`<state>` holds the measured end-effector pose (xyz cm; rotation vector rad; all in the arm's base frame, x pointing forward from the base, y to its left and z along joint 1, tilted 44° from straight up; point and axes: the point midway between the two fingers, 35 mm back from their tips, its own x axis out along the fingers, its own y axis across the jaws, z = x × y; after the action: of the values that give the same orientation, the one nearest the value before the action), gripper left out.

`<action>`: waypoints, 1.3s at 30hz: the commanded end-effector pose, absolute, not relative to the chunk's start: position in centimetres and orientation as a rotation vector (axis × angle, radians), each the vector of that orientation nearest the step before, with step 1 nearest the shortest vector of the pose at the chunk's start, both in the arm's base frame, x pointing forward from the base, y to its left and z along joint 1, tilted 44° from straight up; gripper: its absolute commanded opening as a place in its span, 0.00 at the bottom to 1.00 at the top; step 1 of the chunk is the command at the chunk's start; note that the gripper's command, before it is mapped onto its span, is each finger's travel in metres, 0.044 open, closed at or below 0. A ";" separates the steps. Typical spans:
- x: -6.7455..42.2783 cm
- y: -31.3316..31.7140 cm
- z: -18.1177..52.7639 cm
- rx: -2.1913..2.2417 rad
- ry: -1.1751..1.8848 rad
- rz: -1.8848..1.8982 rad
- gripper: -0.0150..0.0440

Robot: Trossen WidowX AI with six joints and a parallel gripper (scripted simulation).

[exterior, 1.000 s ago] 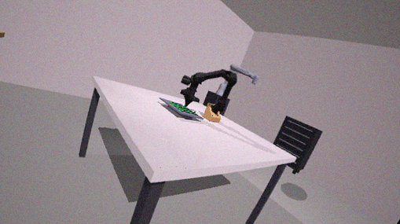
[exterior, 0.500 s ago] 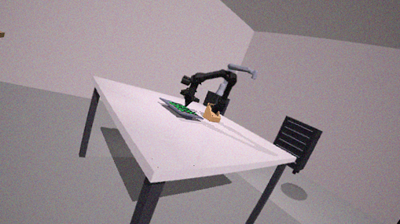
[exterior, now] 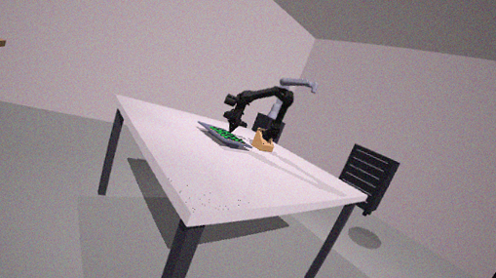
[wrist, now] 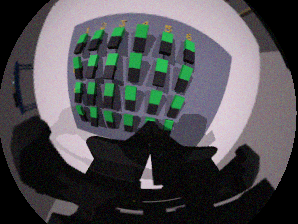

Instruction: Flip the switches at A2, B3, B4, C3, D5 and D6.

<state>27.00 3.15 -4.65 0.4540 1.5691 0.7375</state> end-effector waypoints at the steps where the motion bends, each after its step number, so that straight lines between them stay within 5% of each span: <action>1: 27.0 3.3 -4.7 0.460 1.570 0.737 0.25; 21: 27.6 -1.2 -0.1 0.466 1.547 0.725 0.25; 39: 25.7 -1.4 -4.8 0.473 1.523 0.716 0.25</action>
<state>25.74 -1.68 -4.53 0.4651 1.5303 0.7204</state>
